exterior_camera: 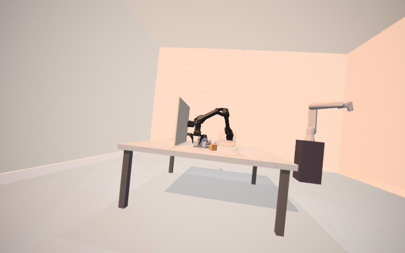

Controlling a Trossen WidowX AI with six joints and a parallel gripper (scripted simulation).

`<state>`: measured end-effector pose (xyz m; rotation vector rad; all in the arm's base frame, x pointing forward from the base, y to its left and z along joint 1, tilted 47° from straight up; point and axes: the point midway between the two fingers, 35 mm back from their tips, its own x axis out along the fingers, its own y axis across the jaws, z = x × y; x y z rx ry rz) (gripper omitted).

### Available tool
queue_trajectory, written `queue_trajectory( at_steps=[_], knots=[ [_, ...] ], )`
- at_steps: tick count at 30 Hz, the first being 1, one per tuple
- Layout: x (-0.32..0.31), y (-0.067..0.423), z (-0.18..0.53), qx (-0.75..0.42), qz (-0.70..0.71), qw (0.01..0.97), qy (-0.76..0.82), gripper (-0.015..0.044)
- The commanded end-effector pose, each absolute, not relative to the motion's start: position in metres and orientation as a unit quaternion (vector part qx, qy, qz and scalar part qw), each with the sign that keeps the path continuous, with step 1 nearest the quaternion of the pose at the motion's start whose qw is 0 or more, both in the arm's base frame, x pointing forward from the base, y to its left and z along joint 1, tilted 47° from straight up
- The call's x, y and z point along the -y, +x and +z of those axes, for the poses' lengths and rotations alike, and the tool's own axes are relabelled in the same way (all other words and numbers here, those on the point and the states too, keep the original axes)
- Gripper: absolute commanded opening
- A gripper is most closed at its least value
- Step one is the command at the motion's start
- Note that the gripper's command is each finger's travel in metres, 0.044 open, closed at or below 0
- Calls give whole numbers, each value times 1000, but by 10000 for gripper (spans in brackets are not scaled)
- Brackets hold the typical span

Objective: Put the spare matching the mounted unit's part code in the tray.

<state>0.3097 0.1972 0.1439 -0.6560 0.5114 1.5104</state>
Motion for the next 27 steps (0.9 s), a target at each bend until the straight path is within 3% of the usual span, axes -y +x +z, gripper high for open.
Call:
queue_trajectory(
  at_steps=[1, 14, 19, 27],
  knots=[
    [-201, 308, 137, -229, 665, 650, -288, 300],
    [-203, 308, 136, -229, 665, 650, -287, 300],
    [-203, 308, 137, -227, 666, 650, -287, 169],
    [-203, 308, 137, -227, 666, 650, -287, 96]
  ],
)
